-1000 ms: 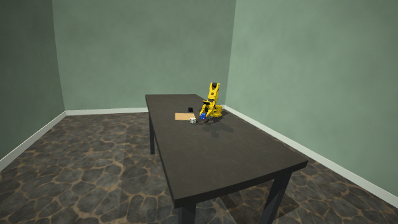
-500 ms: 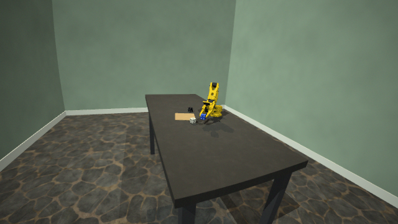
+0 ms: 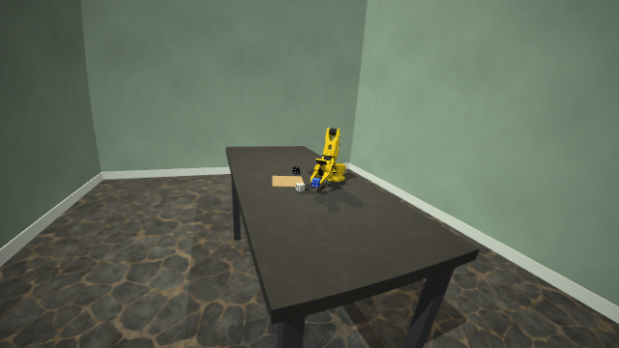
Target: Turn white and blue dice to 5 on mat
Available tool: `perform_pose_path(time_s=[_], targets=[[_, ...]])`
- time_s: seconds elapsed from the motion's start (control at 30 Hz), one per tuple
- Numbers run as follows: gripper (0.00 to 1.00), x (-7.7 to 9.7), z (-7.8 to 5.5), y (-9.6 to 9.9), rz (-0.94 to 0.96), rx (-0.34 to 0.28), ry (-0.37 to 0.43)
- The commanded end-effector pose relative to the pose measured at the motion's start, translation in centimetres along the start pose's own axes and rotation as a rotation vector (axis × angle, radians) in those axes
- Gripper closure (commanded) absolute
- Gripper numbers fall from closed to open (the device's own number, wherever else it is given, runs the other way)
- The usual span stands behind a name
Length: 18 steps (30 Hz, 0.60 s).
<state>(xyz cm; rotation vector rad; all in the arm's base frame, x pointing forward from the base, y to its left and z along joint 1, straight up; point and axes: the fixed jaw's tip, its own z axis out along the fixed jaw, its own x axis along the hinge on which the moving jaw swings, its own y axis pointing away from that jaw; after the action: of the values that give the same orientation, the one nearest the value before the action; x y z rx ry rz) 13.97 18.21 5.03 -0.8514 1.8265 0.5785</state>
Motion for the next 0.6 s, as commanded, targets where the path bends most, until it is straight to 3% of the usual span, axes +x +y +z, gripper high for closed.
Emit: perform_pose_path(time_s=[0.0, 0.57], targets=[[1.00, -0.47, 0.11, -0.18, -0.002, 0.007, -0.035], [1.00, 0.09, 0.35, -0.18, -0.002, 0.007, -0.035]])
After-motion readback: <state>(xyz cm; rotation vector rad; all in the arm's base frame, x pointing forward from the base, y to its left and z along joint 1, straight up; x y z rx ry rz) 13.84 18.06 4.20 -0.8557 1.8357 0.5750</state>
